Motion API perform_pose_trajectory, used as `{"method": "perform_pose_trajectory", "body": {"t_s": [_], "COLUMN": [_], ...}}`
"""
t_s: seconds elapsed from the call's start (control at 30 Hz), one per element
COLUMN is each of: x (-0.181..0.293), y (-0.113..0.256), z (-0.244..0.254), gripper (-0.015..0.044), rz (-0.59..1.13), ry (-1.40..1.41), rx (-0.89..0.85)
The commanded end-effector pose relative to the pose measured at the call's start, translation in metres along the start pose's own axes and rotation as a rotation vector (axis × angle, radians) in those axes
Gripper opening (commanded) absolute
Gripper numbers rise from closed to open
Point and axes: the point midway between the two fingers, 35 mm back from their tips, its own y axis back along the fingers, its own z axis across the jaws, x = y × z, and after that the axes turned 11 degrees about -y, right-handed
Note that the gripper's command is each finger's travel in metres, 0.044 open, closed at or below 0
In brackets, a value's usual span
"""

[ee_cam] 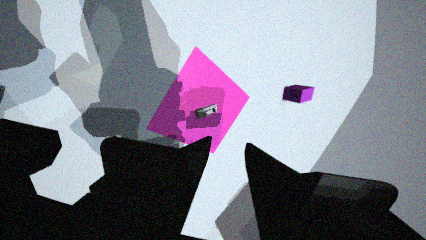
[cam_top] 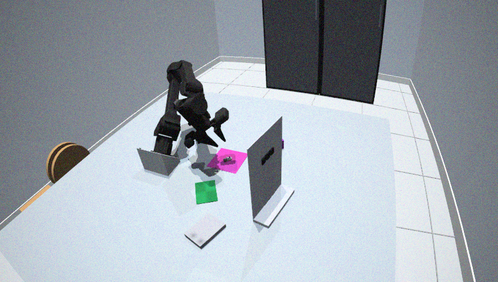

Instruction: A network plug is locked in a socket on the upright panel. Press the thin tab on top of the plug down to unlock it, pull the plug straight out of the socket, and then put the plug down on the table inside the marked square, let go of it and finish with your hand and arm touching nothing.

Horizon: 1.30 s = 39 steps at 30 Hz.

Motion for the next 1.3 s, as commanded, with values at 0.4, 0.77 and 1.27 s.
{"method": "perform_pose_trajectory", "body": {"t_s": [0.4, 0.77, 1.27], "x": [-0.003, -0.006, -0.008], "y": [0.014, 0.024, 0.040], "z": [-0.008, -0.013, -0.025], "gripper": [0.0156, 0.0156, 0.0156], "rz": [-0.013, -0.020, 0.004], "ry": [-0.003, -0.004, -0.020], "rx": [0.004, 0.011, 0.027]}}
